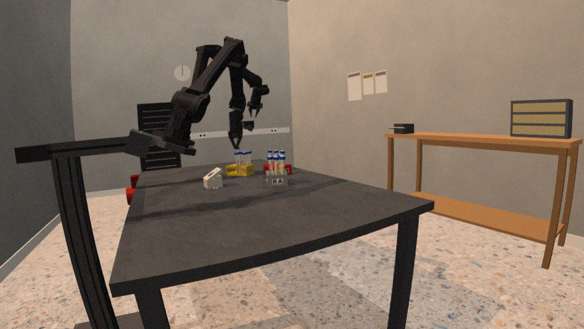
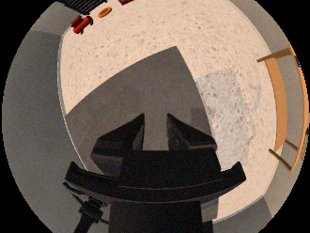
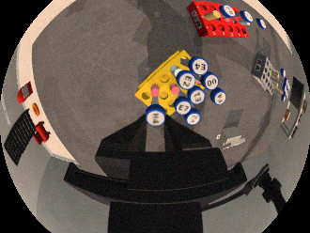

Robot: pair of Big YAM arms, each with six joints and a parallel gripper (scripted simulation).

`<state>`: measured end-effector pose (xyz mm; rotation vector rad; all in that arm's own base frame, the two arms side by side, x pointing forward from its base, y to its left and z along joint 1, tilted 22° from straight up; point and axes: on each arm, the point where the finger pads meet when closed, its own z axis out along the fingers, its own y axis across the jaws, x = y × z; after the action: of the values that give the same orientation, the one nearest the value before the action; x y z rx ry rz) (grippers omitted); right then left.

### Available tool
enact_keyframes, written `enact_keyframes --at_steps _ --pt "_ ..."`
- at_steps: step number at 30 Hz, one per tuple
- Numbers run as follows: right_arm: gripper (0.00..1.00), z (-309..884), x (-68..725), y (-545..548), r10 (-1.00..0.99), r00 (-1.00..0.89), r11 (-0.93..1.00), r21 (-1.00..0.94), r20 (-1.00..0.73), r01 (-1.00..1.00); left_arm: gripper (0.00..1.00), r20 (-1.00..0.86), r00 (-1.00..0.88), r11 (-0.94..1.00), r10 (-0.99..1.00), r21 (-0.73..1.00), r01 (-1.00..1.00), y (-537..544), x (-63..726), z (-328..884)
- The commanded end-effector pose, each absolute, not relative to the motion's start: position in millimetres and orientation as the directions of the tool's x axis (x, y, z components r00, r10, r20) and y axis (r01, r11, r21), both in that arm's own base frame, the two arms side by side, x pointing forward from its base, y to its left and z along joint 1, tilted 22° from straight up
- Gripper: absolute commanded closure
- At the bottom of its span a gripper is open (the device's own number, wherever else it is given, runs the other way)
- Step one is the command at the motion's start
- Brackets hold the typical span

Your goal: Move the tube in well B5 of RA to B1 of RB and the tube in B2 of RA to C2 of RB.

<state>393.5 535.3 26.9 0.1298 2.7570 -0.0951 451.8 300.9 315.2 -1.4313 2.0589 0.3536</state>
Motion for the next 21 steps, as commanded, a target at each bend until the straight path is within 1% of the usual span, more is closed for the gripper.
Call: enact_keyframes --at_steps 1,9,14,21 --pt "1.0 32 400 560 0.09 -0.916 0.995 0.0 -0.39 0.098 0.7 -0.631 -0.216 0.385 -0.745 -0.141 -0.912 304 456 335" --pt "1.0 38 398 550 0.087 -0.918 0.995 -0.015 -0.386 0.1 0.7 -0.631 -0.216 0.385 -0.745 -0.141 -0.912 304 456 335" --pt "1.0 31 398 562 0.089 -0.916 0.995 0.0 -0.391 0.097 0.7 -0.631 -0.216 0.385 -0.745 -0.141 -0.912 304 456 335" --pt "1.0 33 412 555 0.096 -0.914 0.995 0.002 -0.393 0.104 0.7 -0.631 -0.216 0.385 -0.745 -0.141 -0.912 304 456 335"
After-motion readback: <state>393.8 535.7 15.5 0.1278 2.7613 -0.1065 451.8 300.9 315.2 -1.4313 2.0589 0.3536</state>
